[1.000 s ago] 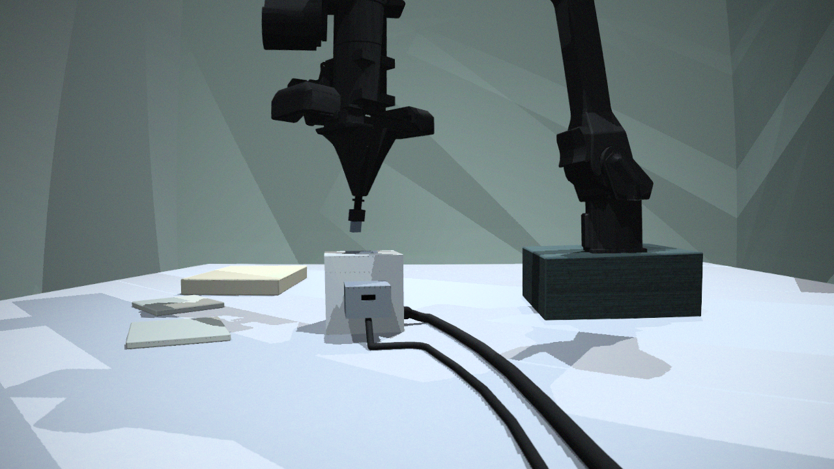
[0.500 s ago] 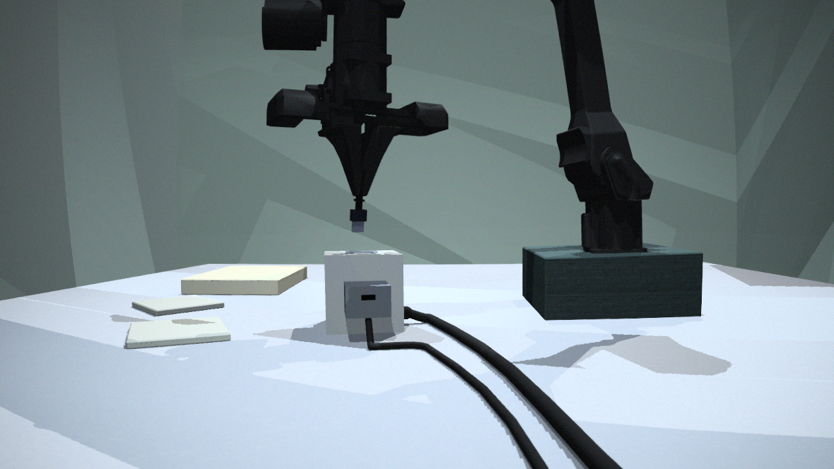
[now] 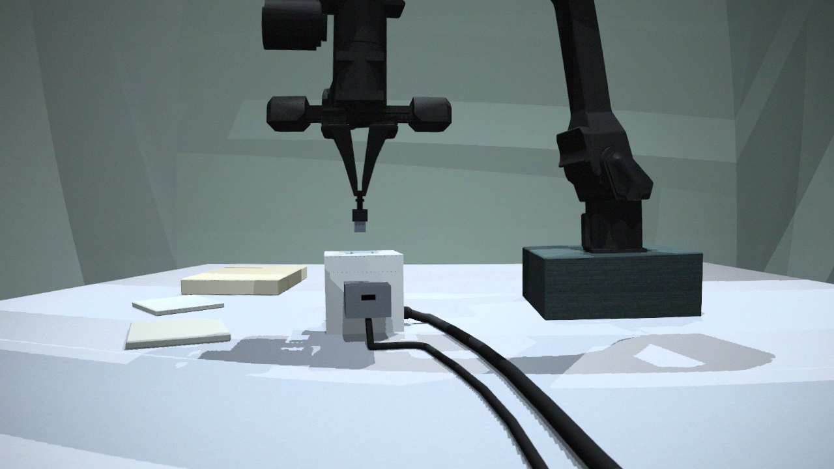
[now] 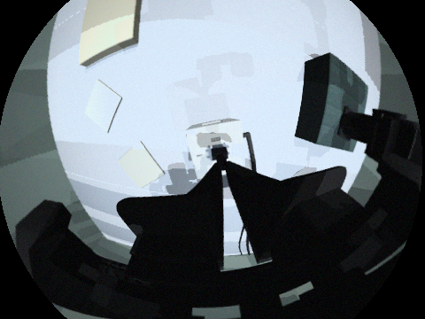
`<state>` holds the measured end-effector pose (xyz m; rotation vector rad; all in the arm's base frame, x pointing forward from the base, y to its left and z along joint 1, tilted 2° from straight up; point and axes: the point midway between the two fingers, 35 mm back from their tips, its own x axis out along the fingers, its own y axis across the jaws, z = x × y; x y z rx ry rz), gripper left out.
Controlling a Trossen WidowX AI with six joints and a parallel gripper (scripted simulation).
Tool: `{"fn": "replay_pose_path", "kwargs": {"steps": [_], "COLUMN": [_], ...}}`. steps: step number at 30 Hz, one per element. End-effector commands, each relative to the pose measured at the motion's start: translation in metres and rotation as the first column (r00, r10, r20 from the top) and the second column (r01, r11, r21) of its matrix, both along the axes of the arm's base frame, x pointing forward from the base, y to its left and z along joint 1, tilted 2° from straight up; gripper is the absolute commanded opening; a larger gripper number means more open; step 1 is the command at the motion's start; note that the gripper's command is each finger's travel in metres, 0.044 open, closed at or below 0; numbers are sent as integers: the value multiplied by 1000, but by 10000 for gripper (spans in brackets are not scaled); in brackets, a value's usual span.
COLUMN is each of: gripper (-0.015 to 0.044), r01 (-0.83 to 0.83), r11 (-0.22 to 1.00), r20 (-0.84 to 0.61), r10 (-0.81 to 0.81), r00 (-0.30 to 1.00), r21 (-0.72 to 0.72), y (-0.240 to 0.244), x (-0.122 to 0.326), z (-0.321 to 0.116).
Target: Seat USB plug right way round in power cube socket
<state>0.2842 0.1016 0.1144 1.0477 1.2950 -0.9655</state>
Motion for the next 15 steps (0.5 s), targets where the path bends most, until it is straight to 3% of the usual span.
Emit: {"fn": "replay_pose_path", "kwargs": {"steps": [1, 15], "gripper": [0, 0], "r01": [35, 26], "r11": [999, 1000], "r20": [-1, -1], "r10": [-35, -26], "r00": [999, 1000], "r21": [1, 4], "y": [0, 0], "x": [0, 0], "z": [0, 0]}}
